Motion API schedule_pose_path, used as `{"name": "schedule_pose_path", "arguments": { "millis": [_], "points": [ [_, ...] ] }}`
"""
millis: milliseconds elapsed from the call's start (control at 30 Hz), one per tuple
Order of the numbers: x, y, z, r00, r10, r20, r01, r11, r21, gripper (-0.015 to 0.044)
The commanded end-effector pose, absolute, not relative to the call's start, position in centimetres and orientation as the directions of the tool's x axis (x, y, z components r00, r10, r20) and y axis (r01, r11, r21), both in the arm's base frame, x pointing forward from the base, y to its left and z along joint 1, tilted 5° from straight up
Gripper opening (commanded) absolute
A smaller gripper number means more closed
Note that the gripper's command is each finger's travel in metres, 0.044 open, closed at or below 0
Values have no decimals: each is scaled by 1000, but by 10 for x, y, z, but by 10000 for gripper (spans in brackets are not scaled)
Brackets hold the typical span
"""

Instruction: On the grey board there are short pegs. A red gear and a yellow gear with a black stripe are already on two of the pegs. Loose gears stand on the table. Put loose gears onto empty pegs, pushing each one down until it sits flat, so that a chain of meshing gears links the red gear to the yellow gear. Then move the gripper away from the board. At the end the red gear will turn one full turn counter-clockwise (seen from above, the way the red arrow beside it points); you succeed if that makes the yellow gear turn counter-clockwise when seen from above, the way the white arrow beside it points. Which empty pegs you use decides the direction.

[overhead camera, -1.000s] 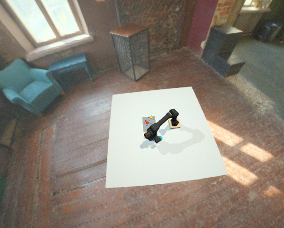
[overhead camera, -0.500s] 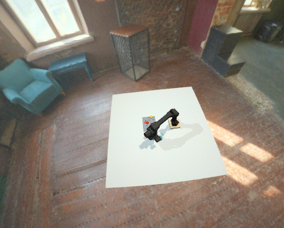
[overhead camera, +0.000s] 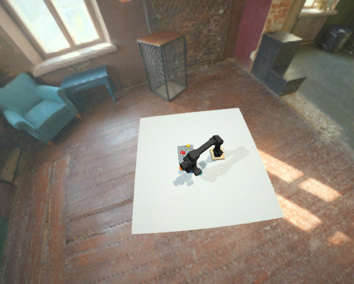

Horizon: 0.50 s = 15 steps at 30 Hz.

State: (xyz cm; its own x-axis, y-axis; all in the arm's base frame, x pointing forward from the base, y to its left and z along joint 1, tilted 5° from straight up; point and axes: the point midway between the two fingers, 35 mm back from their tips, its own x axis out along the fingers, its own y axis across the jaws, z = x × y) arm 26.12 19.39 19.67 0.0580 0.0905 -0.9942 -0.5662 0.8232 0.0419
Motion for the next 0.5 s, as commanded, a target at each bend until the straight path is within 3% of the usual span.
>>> {"name": "schedule_pose_path", "arguments": {
  "millis": [0, 467],
  "points": [
    [260, 194, 205, 62, 95, -994, -563, 825, 44, 0],
    [270, 180, 204, 63, 90, -994, -558, 829, 39, 0]
  ]
}}
